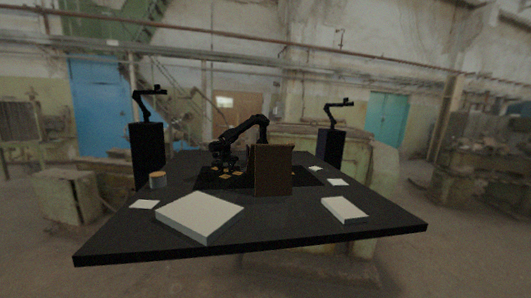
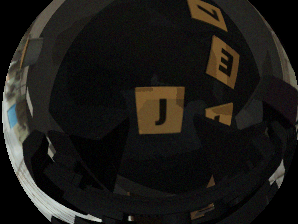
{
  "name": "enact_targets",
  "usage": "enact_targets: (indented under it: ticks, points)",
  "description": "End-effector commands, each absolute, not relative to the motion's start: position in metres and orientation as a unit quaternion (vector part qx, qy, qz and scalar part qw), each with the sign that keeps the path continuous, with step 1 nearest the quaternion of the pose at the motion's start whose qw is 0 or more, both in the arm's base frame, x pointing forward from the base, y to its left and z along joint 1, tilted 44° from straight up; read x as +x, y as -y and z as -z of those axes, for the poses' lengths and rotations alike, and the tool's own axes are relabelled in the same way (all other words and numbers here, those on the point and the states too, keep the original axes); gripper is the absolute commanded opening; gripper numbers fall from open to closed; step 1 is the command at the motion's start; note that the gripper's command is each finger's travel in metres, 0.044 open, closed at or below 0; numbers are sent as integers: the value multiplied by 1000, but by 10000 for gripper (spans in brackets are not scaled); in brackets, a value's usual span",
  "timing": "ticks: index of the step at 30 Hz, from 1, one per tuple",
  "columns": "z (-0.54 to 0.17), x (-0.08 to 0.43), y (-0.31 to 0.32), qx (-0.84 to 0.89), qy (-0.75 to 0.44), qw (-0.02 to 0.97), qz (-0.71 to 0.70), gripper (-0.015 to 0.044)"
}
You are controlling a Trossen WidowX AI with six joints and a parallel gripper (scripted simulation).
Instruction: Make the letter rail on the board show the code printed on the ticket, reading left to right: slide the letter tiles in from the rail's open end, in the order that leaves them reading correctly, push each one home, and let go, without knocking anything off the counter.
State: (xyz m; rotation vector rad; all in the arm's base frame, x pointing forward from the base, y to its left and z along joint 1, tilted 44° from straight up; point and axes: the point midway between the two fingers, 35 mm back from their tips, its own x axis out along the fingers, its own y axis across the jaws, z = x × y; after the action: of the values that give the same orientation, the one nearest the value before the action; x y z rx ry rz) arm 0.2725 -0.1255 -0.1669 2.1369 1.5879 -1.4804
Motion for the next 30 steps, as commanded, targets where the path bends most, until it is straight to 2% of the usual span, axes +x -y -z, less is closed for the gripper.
enact_targets:
  ticks: [1,30]
  points:
    - [168,272,125,703,-519,45,485,340]
    - [182,272,112,703,-519,45,485,340]
